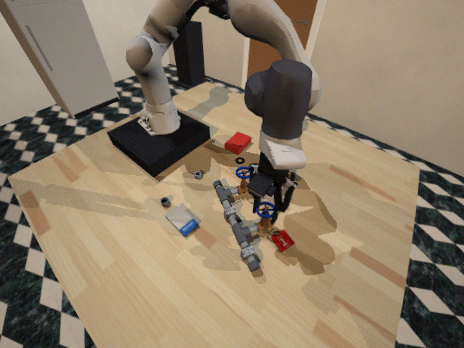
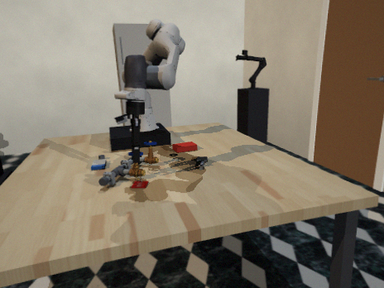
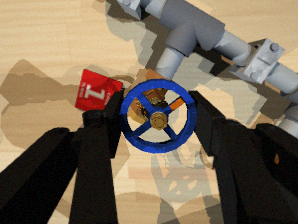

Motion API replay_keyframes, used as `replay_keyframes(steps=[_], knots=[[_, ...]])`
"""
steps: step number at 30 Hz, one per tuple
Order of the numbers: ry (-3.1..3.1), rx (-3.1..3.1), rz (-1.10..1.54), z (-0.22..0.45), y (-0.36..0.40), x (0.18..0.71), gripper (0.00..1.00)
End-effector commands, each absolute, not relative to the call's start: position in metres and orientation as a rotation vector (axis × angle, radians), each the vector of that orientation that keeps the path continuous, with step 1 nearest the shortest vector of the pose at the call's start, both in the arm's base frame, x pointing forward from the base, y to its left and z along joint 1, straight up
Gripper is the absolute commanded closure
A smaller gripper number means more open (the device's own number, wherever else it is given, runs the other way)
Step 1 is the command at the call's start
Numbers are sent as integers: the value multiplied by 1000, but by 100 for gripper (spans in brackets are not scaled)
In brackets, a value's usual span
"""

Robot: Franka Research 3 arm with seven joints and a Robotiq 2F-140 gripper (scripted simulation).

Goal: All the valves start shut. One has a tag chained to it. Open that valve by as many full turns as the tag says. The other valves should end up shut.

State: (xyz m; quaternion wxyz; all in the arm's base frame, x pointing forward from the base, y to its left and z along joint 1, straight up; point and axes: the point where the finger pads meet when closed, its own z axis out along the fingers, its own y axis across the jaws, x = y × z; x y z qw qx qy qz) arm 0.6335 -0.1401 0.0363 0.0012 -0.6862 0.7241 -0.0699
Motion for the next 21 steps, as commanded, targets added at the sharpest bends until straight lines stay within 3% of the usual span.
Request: replay_keyframes(steps=[1, 21], knots=[[1955, -2456, -228, 36, -139, 634, 90], [1234, -2957, -225, 36, -139, 634, 90]])
